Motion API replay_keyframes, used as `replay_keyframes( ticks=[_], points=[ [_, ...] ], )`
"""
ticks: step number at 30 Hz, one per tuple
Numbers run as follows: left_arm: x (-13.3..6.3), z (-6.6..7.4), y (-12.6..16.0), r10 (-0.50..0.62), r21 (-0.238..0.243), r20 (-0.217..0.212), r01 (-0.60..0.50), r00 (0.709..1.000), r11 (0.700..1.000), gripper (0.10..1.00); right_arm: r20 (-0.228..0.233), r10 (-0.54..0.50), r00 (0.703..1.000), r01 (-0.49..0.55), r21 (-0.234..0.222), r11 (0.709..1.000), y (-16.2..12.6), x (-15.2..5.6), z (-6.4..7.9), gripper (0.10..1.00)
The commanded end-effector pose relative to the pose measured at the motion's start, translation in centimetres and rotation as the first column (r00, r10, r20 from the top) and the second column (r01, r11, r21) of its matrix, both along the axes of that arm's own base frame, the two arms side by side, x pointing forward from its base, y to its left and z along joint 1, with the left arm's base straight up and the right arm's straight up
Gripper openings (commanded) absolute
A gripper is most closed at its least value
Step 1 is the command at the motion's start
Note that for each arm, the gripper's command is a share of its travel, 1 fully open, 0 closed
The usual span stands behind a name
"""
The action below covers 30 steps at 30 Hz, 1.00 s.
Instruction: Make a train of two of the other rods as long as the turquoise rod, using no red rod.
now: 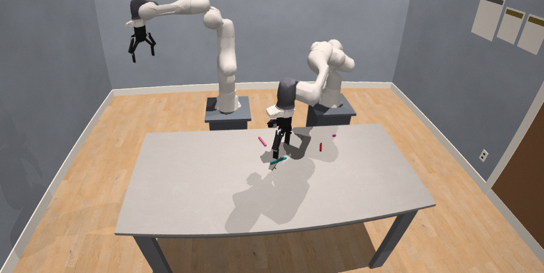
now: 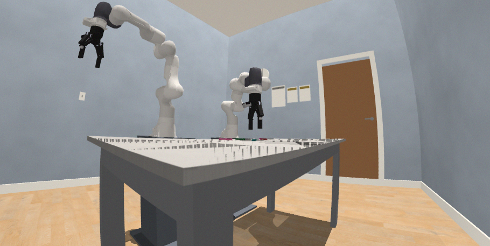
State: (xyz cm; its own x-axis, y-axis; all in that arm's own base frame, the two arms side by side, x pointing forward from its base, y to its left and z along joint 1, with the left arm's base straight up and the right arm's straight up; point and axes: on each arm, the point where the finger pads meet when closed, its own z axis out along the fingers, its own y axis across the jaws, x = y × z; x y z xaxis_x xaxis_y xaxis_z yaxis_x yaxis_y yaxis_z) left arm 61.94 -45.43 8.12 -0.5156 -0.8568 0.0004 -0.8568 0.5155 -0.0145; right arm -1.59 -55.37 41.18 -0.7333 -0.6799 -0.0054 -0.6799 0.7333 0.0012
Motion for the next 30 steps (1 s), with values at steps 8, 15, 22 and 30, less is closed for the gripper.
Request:
replay_keyframes(
  ticks=[8, 15, 22, 30],
  points=[
    [0.26, -0.13, 0.01, -0.201, 0.008, -0.012, 0.201, 0.980, 0.980, 1.000, -0.003, 0.005, 1.000, -0.005, -0.005, 1.000, -0.05, -0.20, 0.12, 1.000],
    [0.26, -0.13, 0.01, -0.201, 0.008, -0.012, 0.201, 0.980, 0.980, 1.000, -0.003, 0.005, 1.000, -0.005, -0.005, 1.000, -0.05, -0.20, 0.12, 1.000],
    [0.26, -0.13, 0.01, -0.201, 0.008, -0.012, 0.201, 0.980, 0.980, 1.000, -0.003, 0.005, 1.000, -0.005, -0.005, 1.000, -0.05, -0.20, 0.12, 1.000],
    [0.26, -0.13, 0.01, -0.201, 0.008, -0.012, 0.201, 0.980, 0.980, 1.000, -0.003, 0.005, 1.000, -0.005, -0.005, 1.000, -0.05, -0.20, 0.12, 1.000]
  ],
)
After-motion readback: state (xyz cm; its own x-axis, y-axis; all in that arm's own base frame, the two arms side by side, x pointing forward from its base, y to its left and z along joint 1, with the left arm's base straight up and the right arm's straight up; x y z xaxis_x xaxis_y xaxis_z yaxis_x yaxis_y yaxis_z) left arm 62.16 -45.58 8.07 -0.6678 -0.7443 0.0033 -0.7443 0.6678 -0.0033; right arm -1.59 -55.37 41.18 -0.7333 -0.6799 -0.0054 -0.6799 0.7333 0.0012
